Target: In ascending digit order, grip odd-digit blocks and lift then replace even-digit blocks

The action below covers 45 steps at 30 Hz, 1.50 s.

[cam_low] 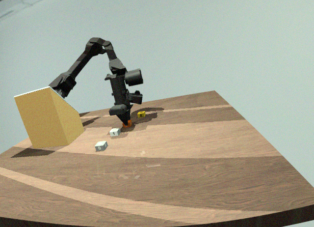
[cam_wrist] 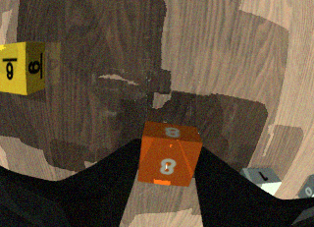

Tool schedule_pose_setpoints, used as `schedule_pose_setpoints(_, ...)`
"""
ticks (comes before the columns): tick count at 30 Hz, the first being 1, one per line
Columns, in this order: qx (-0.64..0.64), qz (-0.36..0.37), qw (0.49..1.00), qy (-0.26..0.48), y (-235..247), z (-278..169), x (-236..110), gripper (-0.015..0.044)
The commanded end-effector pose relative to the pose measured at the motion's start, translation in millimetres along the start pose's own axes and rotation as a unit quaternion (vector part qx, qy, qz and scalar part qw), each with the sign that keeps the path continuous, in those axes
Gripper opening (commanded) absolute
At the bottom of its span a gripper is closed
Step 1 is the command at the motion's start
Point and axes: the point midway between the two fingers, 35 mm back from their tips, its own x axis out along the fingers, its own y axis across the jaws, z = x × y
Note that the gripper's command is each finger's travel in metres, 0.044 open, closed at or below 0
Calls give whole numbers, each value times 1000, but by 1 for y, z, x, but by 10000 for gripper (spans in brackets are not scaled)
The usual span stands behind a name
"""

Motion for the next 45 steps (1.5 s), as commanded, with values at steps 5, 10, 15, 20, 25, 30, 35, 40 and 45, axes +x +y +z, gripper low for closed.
schedule_pose_setpoints(5, 1, 2, 1000, 0, 0, 0, 0, 120)
schedule_pose_setpoints(10, 1, 2, 1000, 0, 0, 0, 0, 120)
schedule_pose_setpoints(15, 1, 1, 1000, 0, 0, 0, -6, 120)
schedule_pose_setpoints(20, 1, 1, 1000, 0, 0, 0, -13, 120)
schedule_pose_setpoints(25, 1, 1, 1000, 0, 0, 0, -15, 120)
schedule_pose_setpoints(30, 1, 1, 1000, 0, 0, 0, -15, 120)
schedule_pose_setpoints(35, 1, 1, 1000, 0, 0, 0, -15, 120)
schedule_pose_setpoints(40, 1, 1, 1000, 0, 0, 0, -10, 120)
schedule_pose_setpoints(45, 1, 2, 1000, 0, 0, 0, -3, 120)
